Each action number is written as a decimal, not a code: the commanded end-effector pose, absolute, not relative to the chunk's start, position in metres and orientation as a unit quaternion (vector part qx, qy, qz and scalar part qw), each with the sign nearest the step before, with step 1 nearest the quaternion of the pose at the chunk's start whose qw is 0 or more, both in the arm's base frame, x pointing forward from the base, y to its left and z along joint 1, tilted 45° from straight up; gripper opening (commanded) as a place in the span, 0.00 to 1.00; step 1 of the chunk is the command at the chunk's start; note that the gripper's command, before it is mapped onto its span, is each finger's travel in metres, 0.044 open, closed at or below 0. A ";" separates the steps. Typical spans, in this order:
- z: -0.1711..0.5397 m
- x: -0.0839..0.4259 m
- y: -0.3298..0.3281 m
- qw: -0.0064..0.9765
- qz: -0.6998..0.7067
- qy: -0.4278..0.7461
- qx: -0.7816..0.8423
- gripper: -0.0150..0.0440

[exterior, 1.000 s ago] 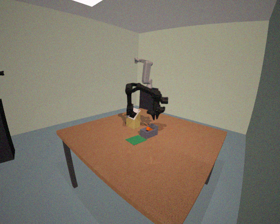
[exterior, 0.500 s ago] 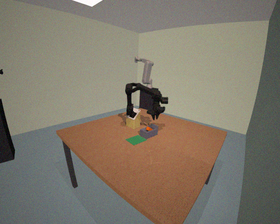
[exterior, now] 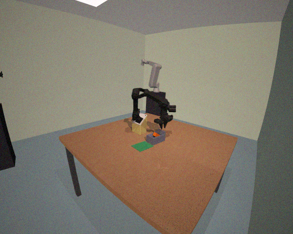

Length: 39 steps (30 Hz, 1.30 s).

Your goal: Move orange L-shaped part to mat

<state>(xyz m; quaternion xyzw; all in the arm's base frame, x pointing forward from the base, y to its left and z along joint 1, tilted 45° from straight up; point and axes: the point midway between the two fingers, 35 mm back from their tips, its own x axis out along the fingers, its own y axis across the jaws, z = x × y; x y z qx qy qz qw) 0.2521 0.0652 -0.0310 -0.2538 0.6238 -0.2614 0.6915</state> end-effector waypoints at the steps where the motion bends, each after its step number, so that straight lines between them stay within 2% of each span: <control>1: -0.054 0.246 0.036 0.680 -0.268 0.631 -0.261 0.56; 39: -0.081 0.248 0.009 0.679 -0.269 0.631 -0.262 0.56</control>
